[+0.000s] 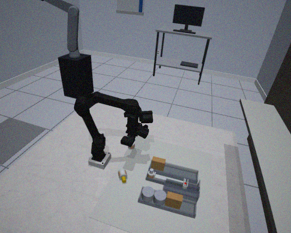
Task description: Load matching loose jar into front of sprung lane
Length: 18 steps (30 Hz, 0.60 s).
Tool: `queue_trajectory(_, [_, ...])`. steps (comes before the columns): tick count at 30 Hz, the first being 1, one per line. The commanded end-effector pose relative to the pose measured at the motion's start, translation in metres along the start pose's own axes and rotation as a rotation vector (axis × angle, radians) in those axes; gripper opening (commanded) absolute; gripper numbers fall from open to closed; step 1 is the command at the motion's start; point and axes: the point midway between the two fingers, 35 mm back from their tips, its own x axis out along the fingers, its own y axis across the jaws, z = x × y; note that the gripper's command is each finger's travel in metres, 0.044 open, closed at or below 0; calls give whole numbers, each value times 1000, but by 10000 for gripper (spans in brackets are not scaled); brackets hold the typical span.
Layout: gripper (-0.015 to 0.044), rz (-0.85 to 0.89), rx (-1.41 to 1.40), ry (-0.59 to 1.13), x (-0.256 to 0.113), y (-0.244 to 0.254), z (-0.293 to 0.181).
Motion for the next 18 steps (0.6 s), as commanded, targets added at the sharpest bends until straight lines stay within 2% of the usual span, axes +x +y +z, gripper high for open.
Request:
queue_trajectory(1, [0,1,-3,-11,0,-5,15])
queue_trajectory(18, [0,-3,-19,-18,30,-61,86])
